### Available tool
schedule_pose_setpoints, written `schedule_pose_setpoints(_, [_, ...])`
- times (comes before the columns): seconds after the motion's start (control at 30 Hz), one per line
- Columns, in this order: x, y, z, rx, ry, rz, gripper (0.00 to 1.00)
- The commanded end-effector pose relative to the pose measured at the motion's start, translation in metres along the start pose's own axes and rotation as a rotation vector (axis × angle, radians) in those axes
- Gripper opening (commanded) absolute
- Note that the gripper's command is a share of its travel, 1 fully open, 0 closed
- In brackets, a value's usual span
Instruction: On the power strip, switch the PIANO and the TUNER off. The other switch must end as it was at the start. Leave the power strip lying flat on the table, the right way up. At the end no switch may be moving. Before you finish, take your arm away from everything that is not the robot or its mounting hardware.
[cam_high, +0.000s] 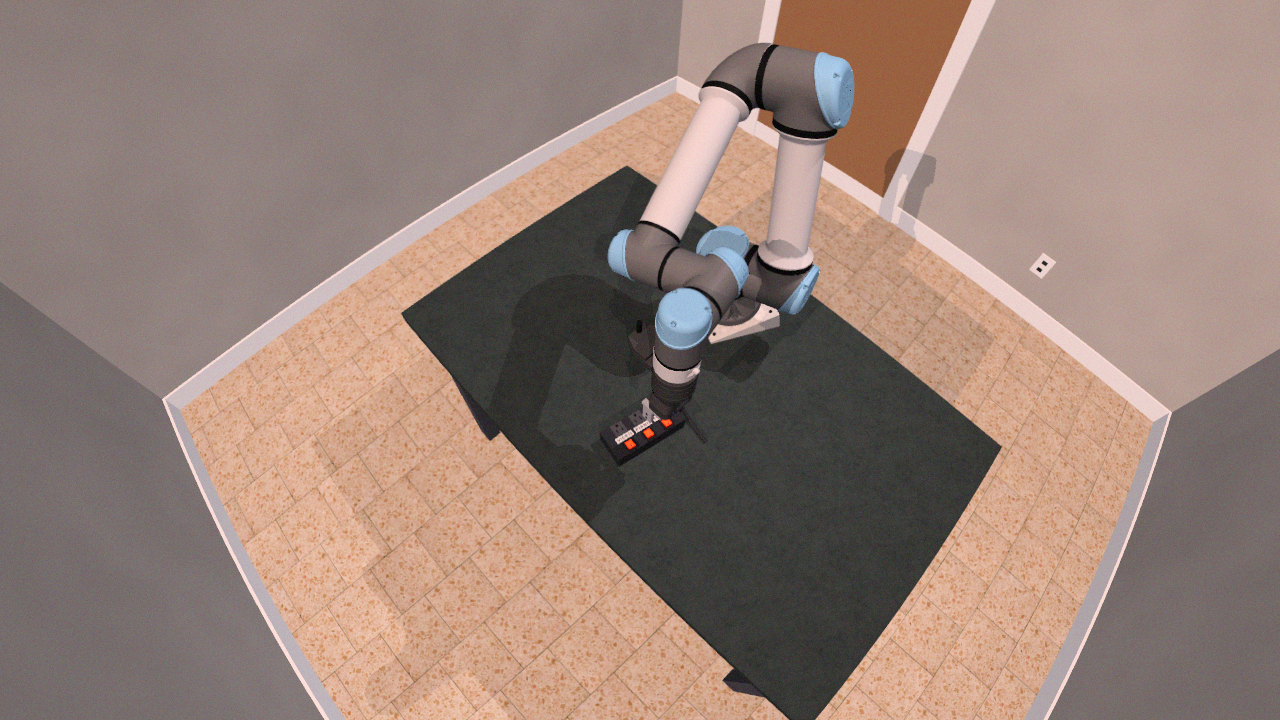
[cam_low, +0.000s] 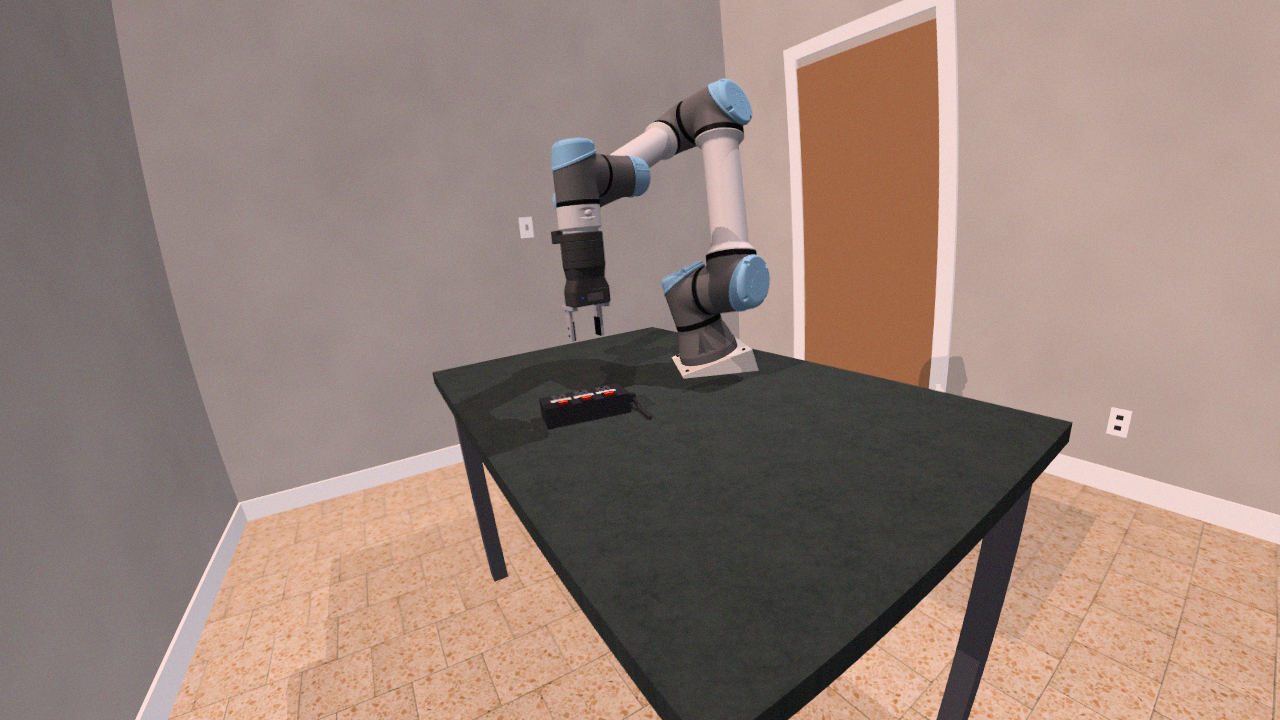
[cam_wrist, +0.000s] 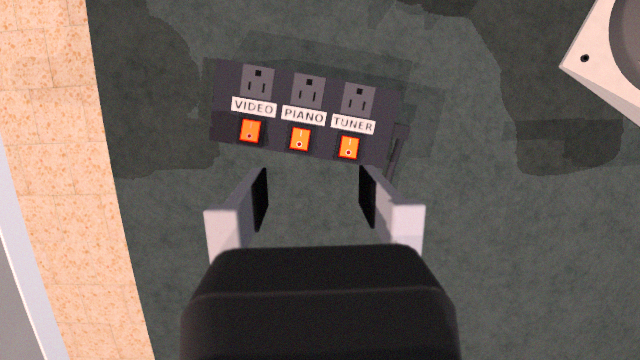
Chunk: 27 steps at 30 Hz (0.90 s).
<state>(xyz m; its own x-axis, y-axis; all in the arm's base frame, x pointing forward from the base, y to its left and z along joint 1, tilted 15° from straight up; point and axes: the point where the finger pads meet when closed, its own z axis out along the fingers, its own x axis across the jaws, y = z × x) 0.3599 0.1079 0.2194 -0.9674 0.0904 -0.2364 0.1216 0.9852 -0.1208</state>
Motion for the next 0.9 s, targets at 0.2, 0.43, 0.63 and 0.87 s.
schedule_pose_setpoints(0.2, [0.0, 0.0001, -0.0004, 0.0, 0.0, -0.001, 1.0])
schedule_pose_setpoints(0.43, [0.0, -0.0001, 0.0, 0.0, 0.0, 0.01, 1.0])
schedule_pose_setpoints(0.63, [0.0, -0.0009, 0.0018, 0.0, 0.001, 0.059, 1.0])
schedule_pose_setpoints(0.87, [0.0, -0.003, 0.0078, 0.0, 0.001, 0.217, 1.0])
